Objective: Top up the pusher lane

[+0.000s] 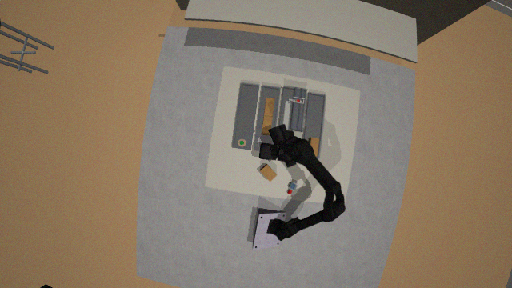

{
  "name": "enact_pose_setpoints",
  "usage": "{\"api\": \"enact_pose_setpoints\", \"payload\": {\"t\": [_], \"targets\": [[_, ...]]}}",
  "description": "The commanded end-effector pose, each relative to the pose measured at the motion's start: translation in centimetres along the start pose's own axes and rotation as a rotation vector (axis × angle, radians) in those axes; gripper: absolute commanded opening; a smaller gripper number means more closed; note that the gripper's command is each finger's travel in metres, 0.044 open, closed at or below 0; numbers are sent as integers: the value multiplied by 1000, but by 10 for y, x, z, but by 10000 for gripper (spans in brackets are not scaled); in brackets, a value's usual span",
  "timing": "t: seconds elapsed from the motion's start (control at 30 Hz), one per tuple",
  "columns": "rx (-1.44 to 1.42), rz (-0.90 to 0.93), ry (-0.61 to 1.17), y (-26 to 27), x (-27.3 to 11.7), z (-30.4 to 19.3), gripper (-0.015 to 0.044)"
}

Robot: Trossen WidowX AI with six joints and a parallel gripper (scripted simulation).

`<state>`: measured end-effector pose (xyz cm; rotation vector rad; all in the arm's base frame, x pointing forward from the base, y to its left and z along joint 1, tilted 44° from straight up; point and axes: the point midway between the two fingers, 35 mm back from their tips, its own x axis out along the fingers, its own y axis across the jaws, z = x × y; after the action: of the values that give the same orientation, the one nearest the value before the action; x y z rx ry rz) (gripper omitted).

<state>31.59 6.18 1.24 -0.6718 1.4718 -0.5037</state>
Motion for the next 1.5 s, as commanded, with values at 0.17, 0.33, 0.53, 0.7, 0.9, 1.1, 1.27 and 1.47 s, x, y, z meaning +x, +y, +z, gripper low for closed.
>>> {"api": "enact_pose_setpoints", "payload": {"t": [0.17, 0.33, 0.53, 0.7, 0.9, 1.1, 1.27, 1.47], "targets": [[8, -3, -22, -1, -3, 10, 0], [8, -3, -22, -1, -4, 12, 0], [8, -3, -22, -2, -4, 14, 0], [8, -3, -22, -2, -5, 16, 0], [8, -3, -22, -2, -5, 18, 0], [8, -3, -22, -3, -6, 20, 0], [8, -3, -22, -3, -7, 22, 0], [8, -3, -22, -4, -7, 24, 0]]}}
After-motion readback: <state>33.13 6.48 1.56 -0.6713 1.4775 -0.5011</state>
